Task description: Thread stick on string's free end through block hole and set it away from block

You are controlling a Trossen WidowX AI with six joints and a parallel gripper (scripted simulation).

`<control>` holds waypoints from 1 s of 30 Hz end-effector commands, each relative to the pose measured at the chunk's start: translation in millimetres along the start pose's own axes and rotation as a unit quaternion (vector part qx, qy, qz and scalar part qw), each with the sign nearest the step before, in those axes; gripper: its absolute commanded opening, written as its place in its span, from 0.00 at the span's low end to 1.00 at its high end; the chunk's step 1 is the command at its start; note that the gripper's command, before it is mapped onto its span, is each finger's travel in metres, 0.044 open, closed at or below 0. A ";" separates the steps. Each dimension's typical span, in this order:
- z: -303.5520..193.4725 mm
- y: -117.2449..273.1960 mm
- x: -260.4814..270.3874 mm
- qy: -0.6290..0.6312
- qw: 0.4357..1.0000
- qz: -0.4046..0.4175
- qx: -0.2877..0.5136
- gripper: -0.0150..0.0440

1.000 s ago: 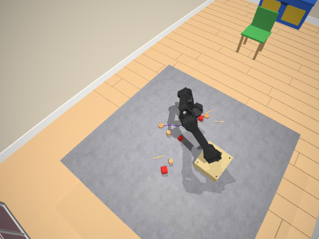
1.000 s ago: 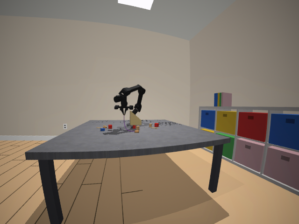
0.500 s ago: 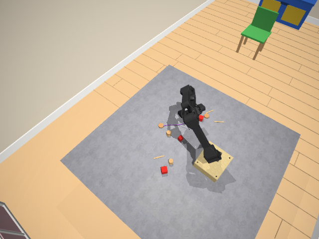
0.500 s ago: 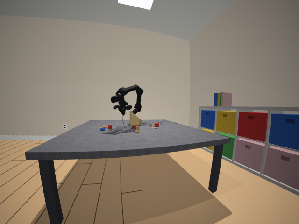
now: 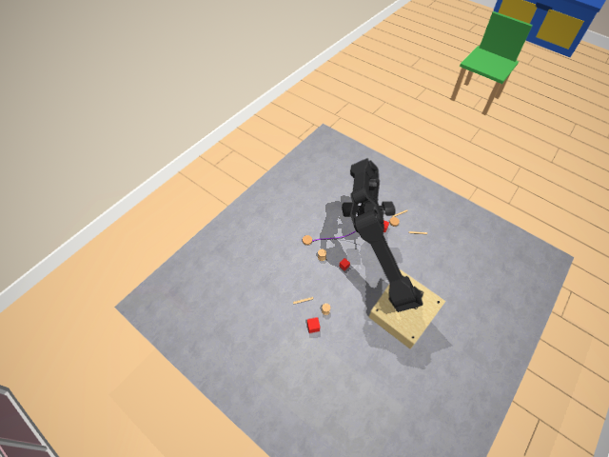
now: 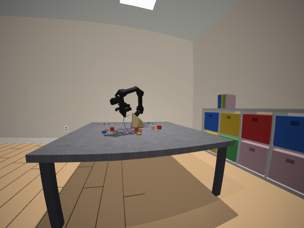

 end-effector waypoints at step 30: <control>-3.1 2.7 -0.5 0.510 0.860 -0.012 0.009 0.25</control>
Point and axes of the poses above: the point midway between the two fingers, 35 mm back from their tips, its own y axis back along the fingers, its own x axis across the jaws, z = x × y, the point moved 1 cm from there along y, back along the fingers, and after that the axes turned 14 degrees about -y, right-handed, at the moved point
